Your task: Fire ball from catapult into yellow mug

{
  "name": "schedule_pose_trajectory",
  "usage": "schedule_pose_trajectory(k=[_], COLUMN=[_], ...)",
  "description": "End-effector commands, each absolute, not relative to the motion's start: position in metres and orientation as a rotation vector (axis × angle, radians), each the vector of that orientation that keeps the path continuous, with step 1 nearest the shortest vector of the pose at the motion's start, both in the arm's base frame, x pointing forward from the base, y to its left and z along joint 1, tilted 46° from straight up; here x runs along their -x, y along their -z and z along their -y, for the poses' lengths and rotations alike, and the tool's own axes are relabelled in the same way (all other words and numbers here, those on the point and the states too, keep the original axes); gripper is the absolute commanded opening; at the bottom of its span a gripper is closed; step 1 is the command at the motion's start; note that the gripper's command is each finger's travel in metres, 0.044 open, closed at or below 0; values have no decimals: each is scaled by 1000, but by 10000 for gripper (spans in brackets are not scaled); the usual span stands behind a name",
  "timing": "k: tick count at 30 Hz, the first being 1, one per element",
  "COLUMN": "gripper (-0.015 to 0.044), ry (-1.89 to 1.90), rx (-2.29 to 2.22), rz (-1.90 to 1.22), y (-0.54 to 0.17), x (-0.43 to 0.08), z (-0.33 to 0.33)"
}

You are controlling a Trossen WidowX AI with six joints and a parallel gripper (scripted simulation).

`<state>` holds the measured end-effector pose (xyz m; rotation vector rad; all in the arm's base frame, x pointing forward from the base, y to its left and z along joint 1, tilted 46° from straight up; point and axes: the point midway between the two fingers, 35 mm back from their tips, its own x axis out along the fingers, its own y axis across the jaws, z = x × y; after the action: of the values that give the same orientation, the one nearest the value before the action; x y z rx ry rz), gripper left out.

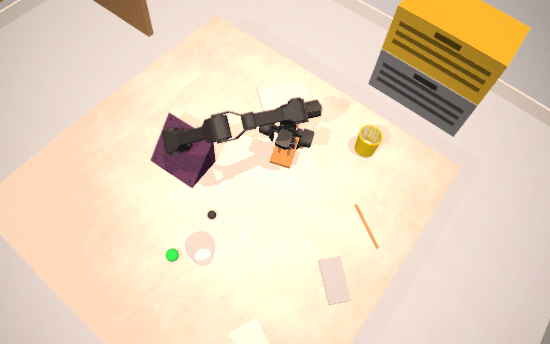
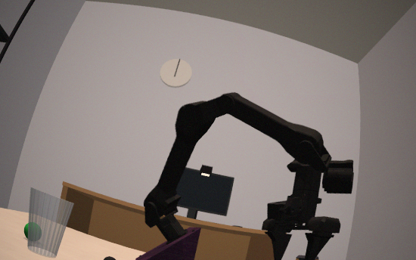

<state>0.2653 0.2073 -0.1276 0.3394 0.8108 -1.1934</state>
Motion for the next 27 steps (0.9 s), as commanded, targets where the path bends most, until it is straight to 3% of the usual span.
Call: schedule_pose_trajectory(k=[1,27], gripper=[440,440], ry=[1184,1184], rx=[-330,-330], rz=[-810,-809], y=[131,161], x=[-265,-272], z=[-204,-175])
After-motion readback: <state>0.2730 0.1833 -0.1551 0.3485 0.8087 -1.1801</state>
